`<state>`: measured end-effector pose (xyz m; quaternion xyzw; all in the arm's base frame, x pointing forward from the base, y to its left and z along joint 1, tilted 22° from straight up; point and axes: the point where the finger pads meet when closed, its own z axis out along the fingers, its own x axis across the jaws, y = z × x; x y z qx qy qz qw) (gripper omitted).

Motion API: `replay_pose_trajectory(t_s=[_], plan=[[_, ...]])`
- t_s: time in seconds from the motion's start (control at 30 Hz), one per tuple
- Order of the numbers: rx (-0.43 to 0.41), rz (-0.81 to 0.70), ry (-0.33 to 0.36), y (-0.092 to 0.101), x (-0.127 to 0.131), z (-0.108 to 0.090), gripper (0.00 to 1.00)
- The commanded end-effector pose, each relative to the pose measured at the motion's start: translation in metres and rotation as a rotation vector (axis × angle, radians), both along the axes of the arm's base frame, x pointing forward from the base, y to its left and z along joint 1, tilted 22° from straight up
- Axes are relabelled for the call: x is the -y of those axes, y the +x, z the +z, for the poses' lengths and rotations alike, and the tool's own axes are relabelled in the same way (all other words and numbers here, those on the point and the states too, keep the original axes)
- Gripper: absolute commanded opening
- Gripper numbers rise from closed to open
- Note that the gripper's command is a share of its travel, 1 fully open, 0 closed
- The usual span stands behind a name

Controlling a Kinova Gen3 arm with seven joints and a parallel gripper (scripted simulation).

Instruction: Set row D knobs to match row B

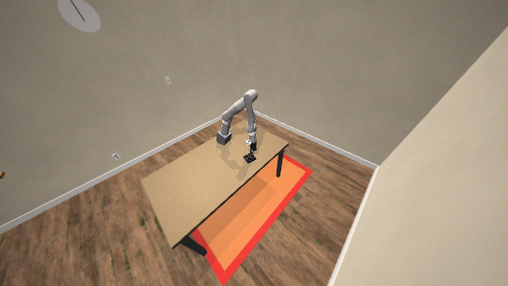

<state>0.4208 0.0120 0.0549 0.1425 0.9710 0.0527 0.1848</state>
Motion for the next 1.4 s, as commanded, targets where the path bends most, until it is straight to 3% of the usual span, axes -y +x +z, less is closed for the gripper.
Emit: replay_pose_trajectory(t_s=[0.0, 1.37], plan=[[0.003, -0.009, 0.006, 0.002, -0.001, 0.000, 0.46], [0.002, -0.009, 0.006, 0.006, -0.001, -0.013, 0.46]])
